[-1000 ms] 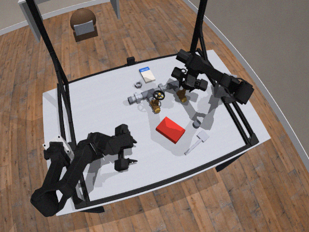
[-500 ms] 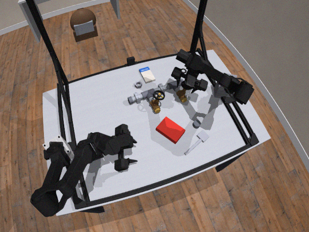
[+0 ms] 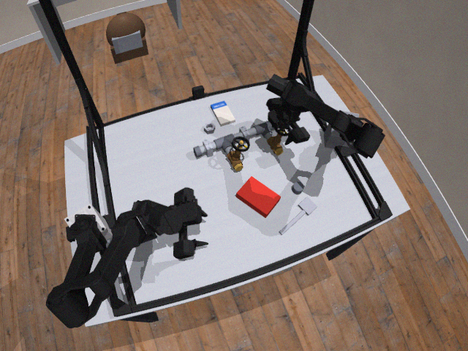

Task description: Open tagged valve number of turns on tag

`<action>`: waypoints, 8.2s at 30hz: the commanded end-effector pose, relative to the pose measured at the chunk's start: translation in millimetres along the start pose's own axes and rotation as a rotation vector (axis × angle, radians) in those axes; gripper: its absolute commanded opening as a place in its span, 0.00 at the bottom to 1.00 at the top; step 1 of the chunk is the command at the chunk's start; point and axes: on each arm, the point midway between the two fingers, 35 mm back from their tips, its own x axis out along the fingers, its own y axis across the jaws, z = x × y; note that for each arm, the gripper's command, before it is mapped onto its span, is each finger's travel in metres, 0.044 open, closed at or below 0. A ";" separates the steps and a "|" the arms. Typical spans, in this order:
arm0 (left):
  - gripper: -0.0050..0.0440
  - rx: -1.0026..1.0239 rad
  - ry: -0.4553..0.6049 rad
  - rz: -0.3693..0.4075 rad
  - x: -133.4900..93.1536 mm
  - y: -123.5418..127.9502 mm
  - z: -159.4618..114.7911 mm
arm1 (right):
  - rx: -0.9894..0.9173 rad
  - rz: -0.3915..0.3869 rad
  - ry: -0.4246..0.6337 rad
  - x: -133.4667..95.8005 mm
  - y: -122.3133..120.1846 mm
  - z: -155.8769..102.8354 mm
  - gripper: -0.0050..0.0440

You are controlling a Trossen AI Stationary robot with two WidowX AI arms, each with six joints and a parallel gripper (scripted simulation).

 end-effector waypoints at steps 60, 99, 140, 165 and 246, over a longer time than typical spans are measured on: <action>0.10 0.251 0.000 0.000 0.0 0.0 0.1 | 0.000 0.000 0.000 0.0 0.0 0.0 0.92; 0.84 -0.754 0.000 0.000 0.0 -0.1 0.0 | 0.000 0.000 0.000 0.0 0.0 0.0 0.92; 0.82 0.939 0.000 0.000 -0.3 -0.1 0.1 | 0.000 0.000 0.000 0.0 0.0 0.0 0.92; 0.10 0.939 0.000 0.000 -0.3 -0.1 0.1 | 0.000 0.000 0.000 0.0 0.0 0.0 0.92; 0.92 0.640 -0.003 0.001 0.0 0.0 0.0 | 0.000 0.000 0.000 0.0 0.0 -0.1 0.92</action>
